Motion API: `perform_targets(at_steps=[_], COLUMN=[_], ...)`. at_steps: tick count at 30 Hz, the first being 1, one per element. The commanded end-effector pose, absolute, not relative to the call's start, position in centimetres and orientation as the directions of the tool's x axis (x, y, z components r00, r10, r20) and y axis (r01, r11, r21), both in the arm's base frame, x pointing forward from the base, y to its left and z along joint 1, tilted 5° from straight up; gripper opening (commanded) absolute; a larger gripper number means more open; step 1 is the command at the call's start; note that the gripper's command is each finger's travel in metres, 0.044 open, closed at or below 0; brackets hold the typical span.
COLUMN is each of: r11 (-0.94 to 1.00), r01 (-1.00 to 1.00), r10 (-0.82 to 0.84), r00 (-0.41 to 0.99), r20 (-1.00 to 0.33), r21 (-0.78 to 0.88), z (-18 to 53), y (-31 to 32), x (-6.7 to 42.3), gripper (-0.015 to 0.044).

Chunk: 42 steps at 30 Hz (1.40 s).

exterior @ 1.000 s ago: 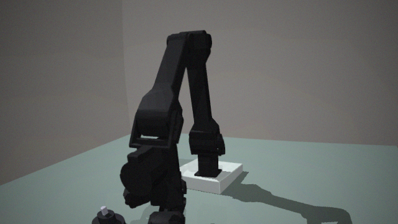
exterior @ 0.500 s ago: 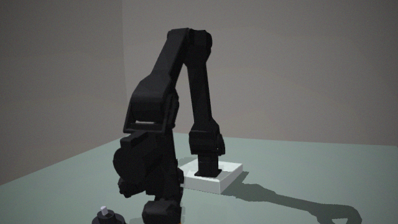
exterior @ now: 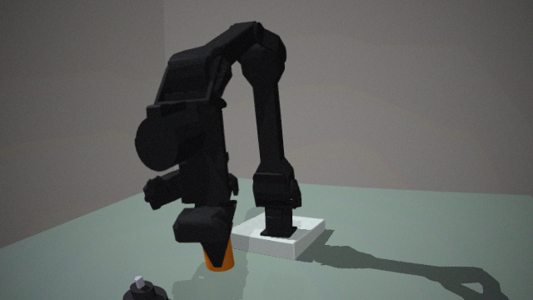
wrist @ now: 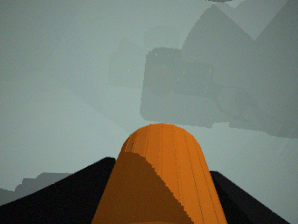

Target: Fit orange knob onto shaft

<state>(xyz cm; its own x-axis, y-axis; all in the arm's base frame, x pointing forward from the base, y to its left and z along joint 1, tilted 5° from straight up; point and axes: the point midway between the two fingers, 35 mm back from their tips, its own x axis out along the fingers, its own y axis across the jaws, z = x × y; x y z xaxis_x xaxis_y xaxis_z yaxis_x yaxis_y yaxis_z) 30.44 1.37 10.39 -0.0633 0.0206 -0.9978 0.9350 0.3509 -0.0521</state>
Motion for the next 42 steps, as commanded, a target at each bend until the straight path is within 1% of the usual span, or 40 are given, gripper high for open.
perform_targets(at_steps=[1,6,11,28,42], r11=[0.355,0.354,0.351,0.318,0.263], r01=[0.934,0.934,0.936,0.895,0.784], r10=[0.018,0.019,0.037,0.144,0.227], r00=[-0.054,-0.052,-0.007,0.279,0.517], r20=[-0.998,-0.998,-0.999,-0.949,-0.826], r21=[-0.044,-0.042,0.006,0.311,0.563], z=[12.9,12.9,13.1,16.1,18.8], y=[1.2,1.2,1.4,2.2,3.0], x=[30.2,30.2,30.1,29.3,28.5], gripper=[0.0,0.0,0.0,0.0,0.0])
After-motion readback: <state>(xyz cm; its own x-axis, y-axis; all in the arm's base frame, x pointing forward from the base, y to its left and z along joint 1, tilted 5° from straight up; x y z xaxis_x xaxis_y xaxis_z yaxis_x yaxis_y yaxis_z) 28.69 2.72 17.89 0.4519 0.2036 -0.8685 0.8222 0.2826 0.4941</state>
